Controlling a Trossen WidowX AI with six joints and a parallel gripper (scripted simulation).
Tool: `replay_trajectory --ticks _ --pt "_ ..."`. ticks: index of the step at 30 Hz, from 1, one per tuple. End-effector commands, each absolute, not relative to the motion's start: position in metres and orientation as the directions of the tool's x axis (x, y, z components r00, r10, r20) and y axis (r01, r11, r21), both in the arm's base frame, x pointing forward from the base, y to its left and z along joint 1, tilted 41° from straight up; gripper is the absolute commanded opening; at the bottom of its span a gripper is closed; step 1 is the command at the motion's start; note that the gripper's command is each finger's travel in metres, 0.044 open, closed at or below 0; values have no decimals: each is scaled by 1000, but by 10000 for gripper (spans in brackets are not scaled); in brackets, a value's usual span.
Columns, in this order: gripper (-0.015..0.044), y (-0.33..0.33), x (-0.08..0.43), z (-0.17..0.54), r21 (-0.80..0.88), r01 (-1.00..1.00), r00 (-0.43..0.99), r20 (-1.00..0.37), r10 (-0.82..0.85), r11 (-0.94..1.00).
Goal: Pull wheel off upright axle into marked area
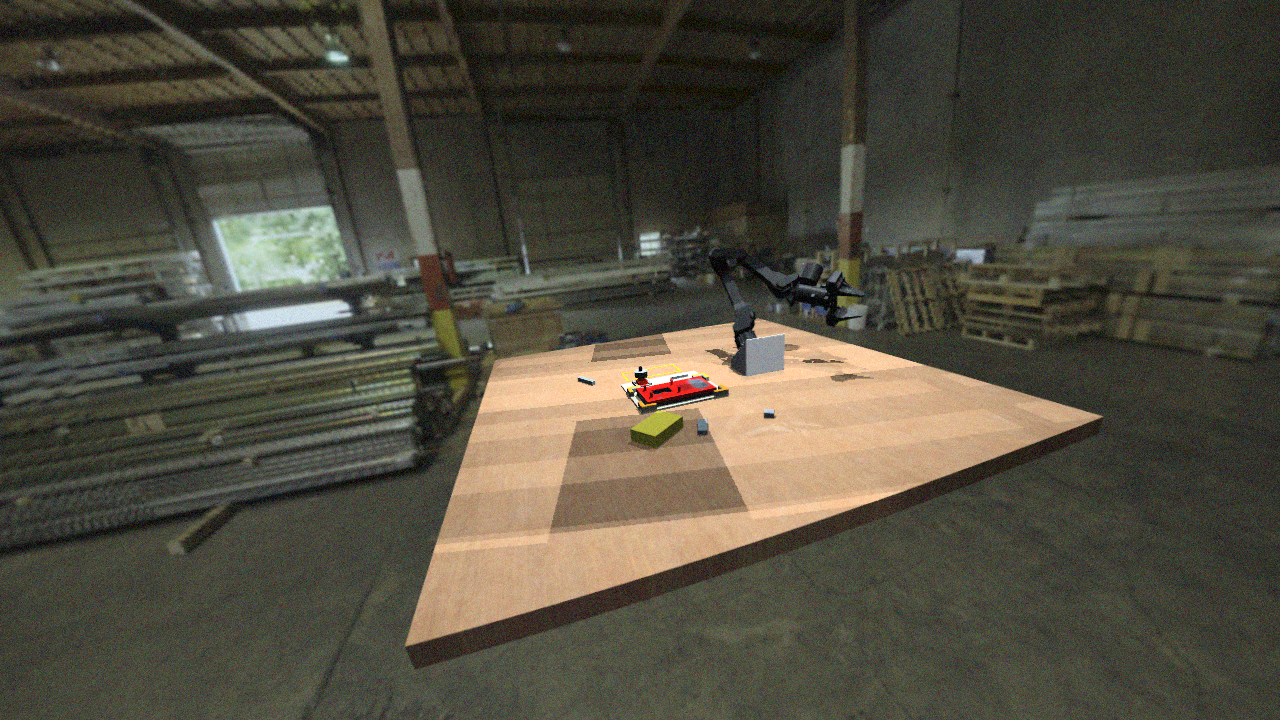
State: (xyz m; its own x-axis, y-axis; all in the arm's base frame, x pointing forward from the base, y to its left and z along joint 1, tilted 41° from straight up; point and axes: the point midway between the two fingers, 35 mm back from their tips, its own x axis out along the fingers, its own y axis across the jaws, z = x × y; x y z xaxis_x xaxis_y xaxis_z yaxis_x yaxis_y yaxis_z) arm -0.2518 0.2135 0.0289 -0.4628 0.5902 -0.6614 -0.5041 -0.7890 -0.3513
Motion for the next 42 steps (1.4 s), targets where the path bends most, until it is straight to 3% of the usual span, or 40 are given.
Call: replay_trajectory --ticks 1,4,15,23,32,42 --pt "374 214 -251 29 -350 -508 -460 -662 591 -787" --pt "300 227 -242 28 -329 -565 -423 -672 608 -757" --pt "300 316 -148 26 -196 -914 -105 -731 675 -355" --pt "300 348 -79 26 -142 -988 76 -770 633 -54" --pt "300 358 5 25 -108 -951 251 -815 522 289" --pt "300 343 115 26 -75 -663 428 -855 294 745"
